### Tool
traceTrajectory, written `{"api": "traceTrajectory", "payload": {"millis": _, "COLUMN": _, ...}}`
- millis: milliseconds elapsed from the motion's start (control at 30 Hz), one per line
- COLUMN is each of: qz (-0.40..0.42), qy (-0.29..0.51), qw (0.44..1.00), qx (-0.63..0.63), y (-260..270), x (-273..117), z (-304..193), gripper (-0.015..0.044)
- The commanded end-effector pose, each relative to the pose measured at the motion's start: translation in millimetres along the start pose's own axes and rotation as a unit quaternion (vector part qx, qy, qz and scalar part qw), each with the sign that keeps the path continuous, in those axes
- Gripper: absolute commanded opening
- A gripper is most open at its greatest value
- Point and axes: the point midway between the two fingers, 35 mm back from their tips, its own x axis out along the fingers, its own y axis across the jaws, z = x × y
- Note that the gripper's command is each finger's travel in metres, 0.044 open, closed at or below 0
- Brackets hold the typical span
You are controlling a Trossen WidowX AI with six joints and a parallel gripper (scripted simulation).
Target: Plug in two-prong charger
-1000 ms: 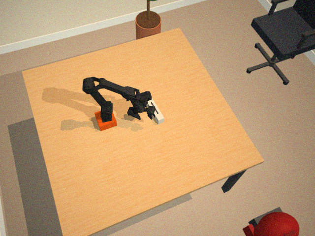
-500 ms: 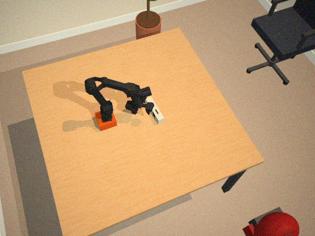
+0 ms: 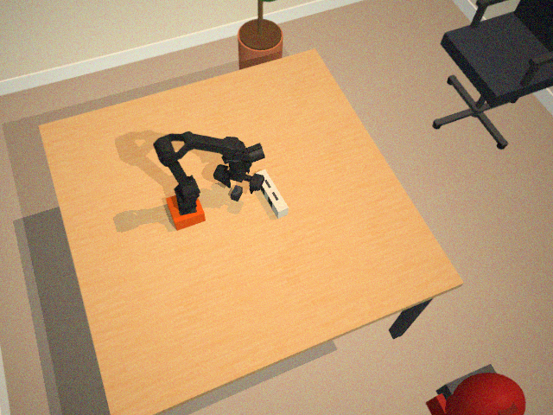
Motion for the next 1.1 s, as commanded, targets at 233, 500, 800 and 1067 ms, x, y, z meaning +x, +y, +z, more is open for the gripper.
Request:
{"api": "traceTrajectory", "payload": {"millis": 233, "qz": 0.047, "qy": 0.015, "qw": 0.999, "qx": 0.014, "y": 22, "x": 1, "z": 10, "gripper": 0.044}}
{"api": "traceTrajectory", "payload": {"millis": 500, "qz": 0.047, "qy": 0.015, "qw": 0.999, "qx": 0.014, "y": 23, "x": 10, "z": 10, "gripper": 0.044}}
{"api": "traceTrajectory", "payload": {"millis": 800, "qz": 0.047, "qy": 0.015, "qw": 0.999, "qx": 0.014, "y": 24, "x": 19, "z": 11, "gripper": 0.044}}
{"api": "traceTrajectory", "payload": {"millis": 1067, "qz": 0.047, "qy": 0.015, "qw": 0.999, "qx": 0.014, "y": 24, "x": 32, "z": 12, "gripper": 0.044}}
